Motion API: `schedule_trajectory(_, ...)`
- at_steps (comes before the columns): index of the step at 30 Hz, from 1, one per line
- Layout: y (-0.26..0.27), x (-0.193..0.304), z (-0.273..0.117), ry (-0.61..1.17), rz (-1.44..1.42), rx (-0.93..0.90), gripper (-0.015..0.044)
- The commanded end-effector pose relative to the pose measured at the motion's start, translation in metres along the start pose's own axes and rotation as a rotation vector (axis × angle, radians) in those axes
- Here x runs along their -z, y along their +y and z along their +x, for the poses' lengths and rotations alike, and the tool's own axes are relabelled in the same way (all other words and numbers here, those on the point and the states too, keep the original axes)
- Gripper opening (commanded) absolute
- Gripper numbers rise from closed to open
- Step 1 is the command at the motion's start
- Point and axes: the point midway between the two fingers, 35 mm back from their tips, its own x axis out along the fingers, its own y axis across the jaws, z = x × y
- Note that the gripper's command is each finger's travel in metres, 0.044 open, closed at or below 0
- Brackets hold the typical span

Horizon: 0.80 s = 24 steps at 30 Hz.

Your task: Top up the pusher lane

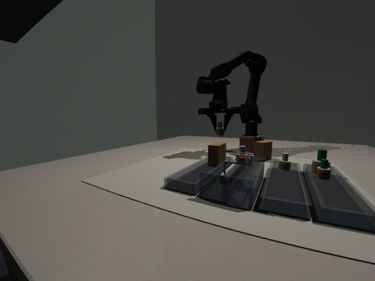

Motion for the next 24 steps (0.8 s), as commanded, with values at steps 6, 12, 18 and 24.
schedule_trajectory(6,0.002,0.003,-0.026,-0.008,0.007,0.01,0.0)
schedule_trajectory(12,0.01,-0.014,-0.023,-0.009,-0.022,0.014,0.0)
schedule_trajectory(18,0.022,-0.037,-0.018,-0.012,-0.027,0.014,0.0)
schedule_trajectory(24,0.039,-0.061,-0.011,-0.014,-0.015,0.01,0.0)
